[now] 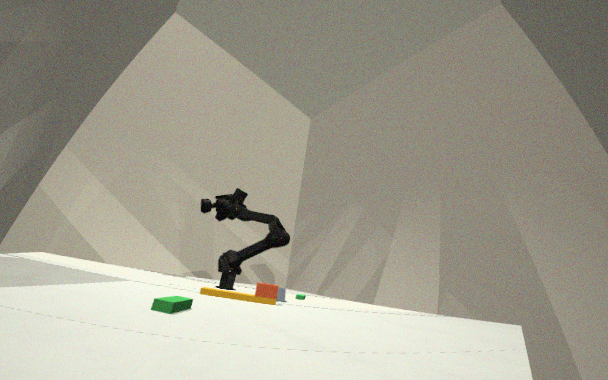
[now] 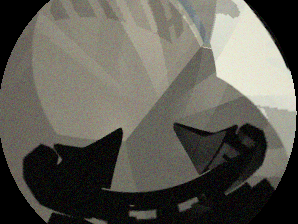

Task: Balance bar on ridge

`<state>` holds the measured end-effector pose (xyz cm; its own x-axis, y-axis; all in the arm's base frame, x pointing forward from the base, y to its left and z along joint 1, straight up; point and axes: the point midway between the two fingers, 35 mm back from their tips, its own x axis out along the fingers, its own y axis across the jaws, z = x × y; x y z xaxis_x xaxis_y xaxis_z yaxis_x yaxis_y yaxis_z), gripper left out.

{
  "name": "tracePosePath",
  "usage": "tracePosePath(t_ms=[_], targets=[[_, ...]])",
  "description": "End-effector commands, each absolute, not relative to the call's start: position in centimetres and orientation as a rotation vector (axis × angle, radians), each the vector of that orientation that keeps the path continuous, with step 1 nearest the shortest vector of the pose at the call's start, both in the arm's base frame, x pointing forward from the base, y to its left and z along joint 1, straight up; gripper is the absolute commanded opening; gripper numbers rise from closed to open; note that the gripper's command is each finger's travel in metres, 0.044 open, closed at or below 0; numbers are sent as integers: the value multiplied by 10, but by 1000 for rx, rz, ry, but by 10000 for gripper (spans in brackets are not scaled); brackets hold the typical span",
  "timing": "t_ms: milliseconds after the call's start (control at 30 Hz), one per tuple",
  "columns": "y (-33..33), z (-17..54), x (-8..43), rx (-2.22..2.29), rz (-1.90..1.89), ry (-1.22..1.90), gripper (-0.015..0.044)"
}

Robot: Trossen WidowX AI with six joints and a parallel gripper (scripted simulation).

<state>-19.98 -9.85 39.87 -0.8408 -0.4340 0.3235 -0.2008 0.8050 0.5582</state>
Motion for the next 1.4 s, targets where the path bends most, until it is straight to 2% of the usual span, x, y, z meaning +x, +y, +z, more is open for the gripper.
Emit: tracePosePath(t_ms=[0,67,100,733,1367], targets=[[-99,398,-200,478,-720,-2549,374],[-104,397,-200,509,-727,-2549,321],[-108,395,-200,533,-733,-2549,315],[-180,367,-185,986,-859,-2478,315],[-244,334,-140,1421,-1022,-2267,315]])
